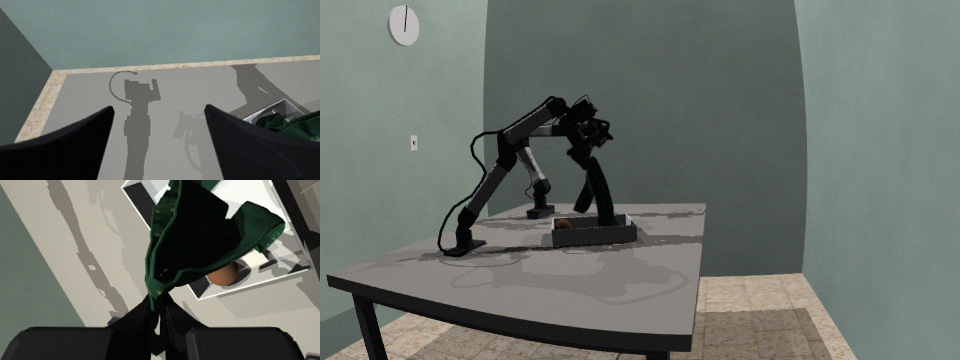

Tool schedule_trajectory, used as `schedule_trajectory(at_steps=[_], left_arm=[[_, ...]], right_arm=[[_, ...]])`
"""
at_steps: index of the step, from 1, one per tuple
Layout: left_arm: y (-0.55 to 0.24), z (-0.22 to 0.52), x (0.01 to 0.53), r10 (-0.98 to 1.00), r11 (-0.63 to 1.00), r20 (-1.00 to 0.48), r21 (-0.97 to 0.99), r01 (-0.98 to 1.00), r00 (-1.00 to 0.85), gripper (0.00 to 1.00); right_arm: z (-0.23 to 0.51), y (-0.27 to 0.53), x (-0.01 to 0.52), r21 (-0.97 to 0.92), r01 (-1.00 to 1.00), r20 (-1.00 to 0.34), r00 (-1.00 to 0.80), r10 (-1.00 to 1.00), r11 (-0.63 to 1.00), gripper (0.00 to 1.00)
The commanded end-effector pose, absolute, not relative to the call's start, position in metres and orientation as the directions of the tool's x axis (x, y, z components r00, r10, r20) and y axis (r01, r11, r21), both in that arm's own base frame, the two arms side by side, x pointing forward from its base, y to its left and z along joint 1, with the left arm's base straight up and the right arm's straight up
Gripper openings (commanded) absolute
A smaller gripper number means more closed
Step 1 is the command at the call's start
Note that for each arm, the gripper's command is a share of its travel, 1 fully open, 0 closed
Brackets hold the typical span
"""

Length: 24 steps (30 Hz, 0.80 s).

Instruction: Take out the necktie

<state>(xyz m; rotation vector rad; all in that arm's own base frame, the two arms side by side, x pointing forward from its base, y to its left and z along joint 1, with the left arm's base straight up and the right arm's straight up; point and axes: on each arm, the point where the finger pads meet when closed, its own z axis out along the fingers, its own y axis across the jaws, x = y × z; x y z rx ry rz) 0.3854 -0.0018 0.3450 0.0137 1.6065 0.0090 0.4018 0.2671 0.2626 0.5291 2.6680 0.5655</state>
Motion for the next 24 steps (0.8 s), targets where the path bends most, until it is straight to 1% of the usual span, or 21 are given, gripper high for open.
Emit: schedule_trajectory(at_steps=[1,10,12,24], left_arm=[[-0.002,0.346,0.386,0.014,1.0,-0.999,0.014,0.003,-0.03,1.0],[-0.002,0.346,0.386,0.014,1.0,-0.999,0.014,0.003,-0.03,1.0],[-0.002,0.346,0.386,0.014,1.0,-0.999,0.014,0.003,-0.03,1.0],[-0.002,0.346,0.386,0.014,1.0,-0.999,0.014,0.003,-0.03,1.0]], right_arm=[[0.291,0.244,0.382,0.195,0.291,-0.118,-0.941,0.317,0.937,0.05],[0.291,0.196,0.364,0.137,0.288,-0.088,-0.949,0.301,0.948,0.05],[0.291,0.196,0.364,0.137,0.288,-0.088,-0.949,0.301,0.948,0.05],[0.291,0.124,0.336,0.076,0.279,-0.054,-0.958,0.283,0.957,0.05]])
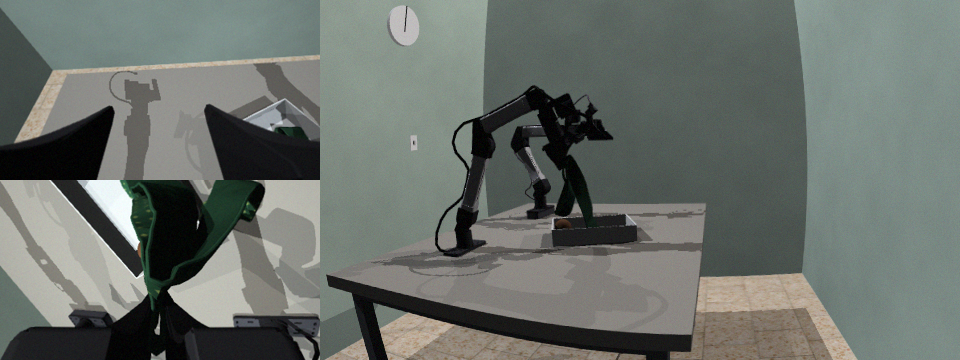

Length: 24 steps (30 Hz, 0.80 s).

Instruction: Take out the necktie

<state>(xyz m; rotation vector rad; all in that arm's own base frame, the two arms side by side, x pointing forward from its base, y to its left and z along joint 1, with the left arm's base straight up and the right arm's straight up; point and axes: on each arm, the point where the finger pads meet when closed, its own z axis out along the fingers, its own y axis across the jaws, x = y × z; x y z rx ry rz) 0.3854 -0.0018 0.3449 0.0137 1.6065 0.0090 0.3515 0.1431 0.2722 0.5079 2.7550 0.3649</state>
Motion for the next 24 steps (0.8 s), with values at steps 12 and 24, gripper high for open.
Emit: schedule_trajectory(at_steps=[12,24], left_arm=[[-0.002,0.346,0.386,0.014,1.0,-0.999,0.014,0.003,-0.03,1.0],[-0.002,0.346,0.386,0.014,1.0,-0.999,0.014,0.003,-0.03,1.0]], right_arm=[[0.292,0.06,0.311,0.057,0.273,-0.05,-0.96,0.276,0.96,0.05],[0.292,-0.005,0.287,0.048,0.276,-0.066,-0.958,0.278,0.96,0.05]])
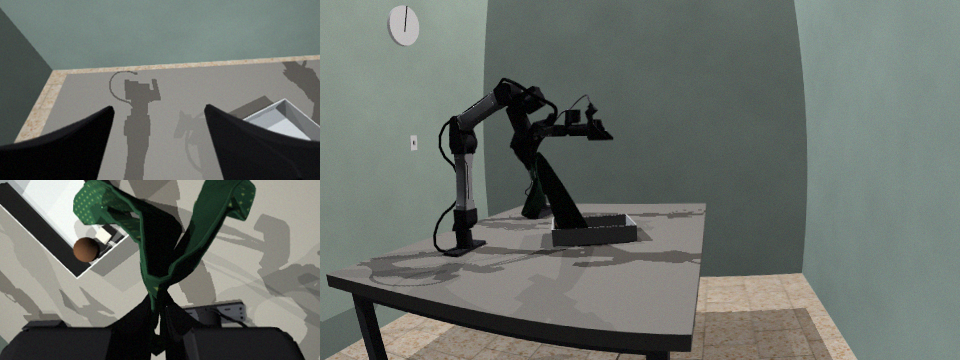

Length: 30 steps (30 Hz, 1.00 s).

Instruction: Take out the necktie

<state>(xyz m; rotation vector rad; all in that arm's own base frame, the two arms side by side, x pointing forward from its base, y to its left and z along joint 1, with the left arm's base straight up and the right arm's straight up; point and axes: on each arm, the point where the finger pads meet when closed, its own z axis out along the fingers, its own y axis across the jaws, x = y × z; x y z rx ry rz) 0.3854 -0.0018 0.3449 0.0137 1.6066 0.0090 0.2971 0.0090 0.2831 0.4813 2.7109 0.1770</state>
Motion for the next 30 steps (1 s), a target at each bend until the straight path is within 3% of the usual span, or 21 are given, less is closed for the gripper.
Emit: schedule_trajectory(at_steps=[1,30], left_arm=[[-0.002,0.346,0.386,0.014,1.0,-0.999,0.014,0.003,-0.03,1.0],[-0.002,0.346,0.386,0.014,1.0,-0.999,0.014,0.003,-0.03,1.0]], right_arm=[[0.291,-0.011,0.284,0.047,0.275,-0.067,-0.958,0.277,0.96,0.05],[0.29,-0.163,0.226,-0.008,0.273,-0.078,-0.959,0.271,0.962,0.05]])
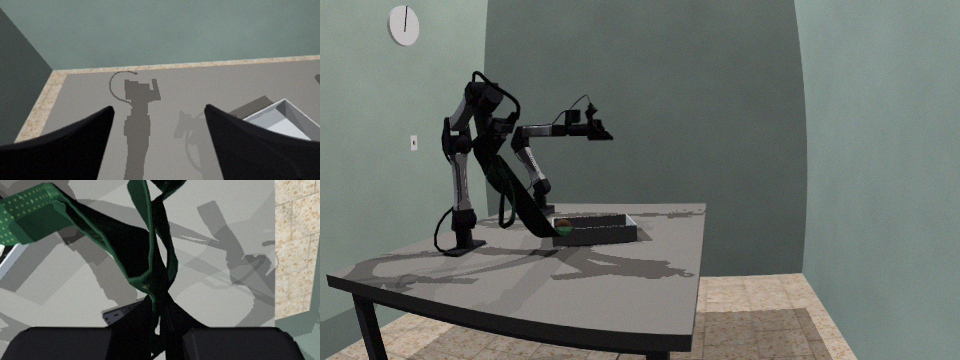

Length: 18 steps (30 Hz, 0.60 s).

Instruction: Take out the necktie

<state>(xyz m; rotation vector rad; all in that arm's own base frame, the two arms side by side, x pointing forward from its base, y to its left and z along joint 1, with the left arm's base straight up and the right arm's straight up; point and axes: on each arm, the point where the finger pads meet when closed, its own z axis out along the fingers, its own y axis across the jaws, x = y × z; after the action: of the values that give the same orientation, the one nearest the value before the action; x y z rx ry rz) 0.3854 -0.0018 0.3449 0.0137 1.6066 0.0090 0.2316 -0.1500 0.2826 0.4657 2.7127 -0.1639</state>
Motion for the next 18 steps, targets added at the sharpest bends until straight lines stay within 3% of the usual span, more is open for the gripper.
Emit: schedule_trajectory(at_steps=[1,18], left_arm=[[-0.002,0.346,0.386,0.014,1.0,-0.999,0.014,0.003,-0.03,1.0],[-0.002,0.346,0.386,0.014,1.0,-0.999,0.014,0.003,-0.03,1.0]], right_arm=[[0.29,-0.163,0.226,-0.008,0.273,-0.078,-0.959,0.271,0.962,0.05],[0.29,-0.215,0.207,-0.03,0.263,-0.073,-0.963,0.261,0.964,0.05]])
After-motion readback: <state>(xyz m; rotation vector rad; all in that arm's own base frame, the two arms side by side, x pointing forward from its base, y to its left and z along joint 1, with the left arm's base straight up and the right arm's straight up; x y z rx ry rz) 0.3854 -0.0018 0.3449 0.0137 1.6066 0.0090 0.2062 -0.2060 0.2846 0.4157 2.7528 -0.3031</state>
